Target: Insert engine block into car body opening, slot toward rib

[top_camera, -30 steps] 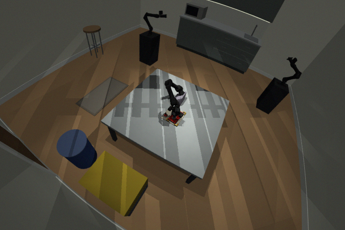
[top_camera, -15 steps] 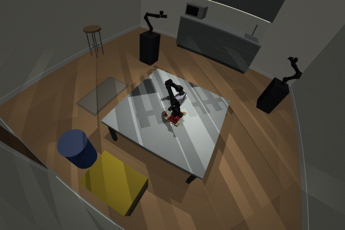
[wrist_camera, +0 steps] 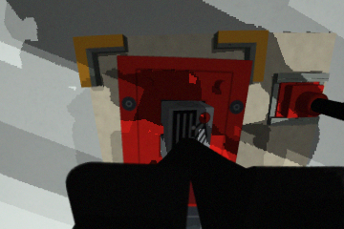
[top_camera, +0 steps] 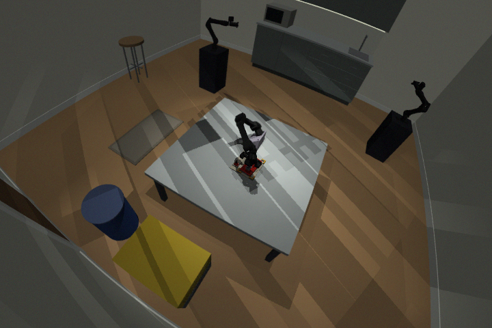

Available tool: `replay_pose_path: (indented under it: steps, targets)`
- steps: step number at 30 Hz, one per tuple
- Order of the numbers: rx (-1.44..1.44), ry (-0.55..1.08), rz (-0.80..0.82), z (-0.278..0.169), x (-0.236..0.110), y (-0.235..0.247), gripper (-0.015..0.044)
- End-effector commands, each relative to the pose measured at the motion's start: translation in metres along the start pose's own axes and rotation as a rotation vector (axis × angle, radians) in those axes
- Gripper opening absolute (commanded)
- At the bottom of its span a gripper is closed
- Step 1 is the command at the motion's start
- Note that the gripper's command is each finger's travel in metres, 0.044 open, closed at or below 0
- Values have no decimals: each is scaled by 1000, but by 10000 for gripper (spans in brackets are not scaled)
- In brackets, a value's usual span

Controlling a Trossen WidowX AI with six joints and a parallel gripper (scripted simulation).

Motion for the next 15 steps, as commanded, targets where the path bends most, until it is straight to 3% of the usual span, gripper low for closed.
replay_pose_path:
  steps: [1, 15]
  targets:
    - [-4, 1, -1, 0, 1, 1, 0]
    - [-4, 1, -1, 0, 5, 1, 0]
Point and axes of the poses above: the point midway between the two fingers, 35 mm back from their tips, its own x axis out along the fingers, its own y axis across the jaws, z = x × y, the point moved 10 cm from there along -x, back along the fingers, and after that the axes turned 15 degrees about -x, right-handed, at the moved point
